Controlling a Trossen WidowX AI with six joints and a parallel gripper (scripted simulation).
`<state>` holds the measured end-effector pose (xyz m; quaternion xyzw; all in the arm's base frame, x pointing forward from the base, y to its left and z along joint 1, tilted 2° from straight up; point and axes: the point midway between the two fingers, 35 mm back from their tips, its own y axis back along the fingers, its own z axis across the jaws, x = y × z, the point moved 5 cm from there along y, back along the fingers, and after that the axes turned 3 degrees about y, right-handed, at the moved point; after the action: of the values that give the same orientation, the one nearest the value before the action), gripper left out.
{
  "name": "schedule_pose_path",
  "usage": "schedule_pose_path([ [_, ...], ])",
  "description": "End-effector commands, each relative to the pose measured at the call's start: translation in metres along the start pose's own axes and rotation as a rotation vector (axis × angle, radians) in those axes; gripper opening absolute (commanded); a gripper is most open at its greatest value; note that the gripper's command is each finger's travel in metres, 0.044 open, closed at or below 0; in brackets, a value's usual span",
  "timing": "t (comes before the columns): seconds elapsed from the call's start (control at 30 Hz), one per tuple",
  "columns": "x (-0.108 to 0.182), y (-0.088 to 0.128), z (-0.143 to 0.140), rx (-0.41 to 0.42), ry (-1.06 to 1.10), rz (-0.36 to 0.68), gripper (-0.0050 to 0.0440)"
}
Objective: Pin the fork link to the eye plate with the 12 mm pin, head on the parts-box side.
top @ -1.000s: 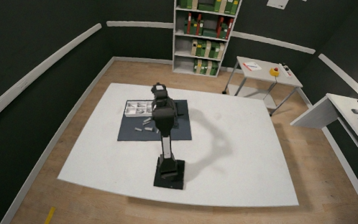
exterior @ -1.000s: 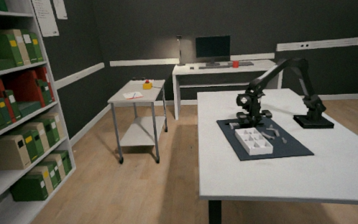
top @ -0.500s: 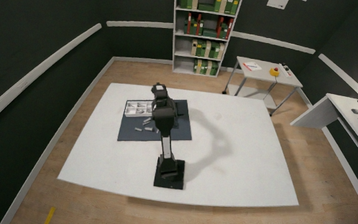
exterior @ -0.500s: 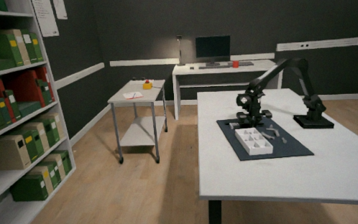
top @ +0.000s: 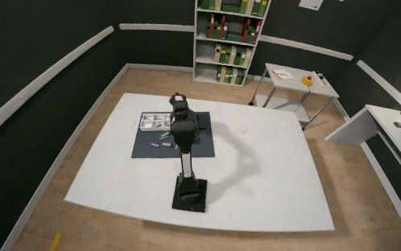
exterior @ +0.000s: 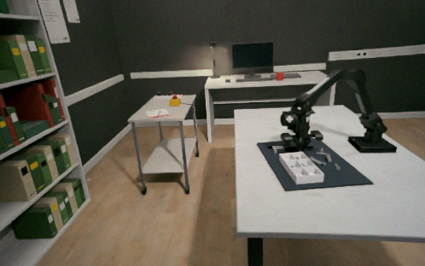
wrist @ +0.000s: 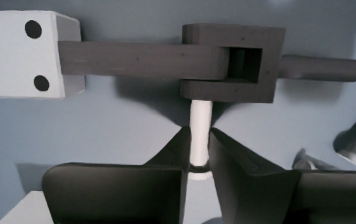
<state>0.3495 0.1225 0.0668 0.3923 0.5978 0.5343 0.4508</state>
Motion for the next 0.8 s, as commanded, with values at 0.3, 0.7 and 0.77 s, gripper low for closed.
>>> schedule_pose_path([
  [0.3, -0.0035, 0.0091, 0.0003, -0.027, -0.006, -0.001, -0.0050],
  [0.7, -0.0056, 0.0092, -0.0001, -0.026, -0.005, 0.004, -0.0050],
  [0.77, -0.0066, 0.0089, -0.0003, -0.026, -0.005, 0.004, -0.0050],
])
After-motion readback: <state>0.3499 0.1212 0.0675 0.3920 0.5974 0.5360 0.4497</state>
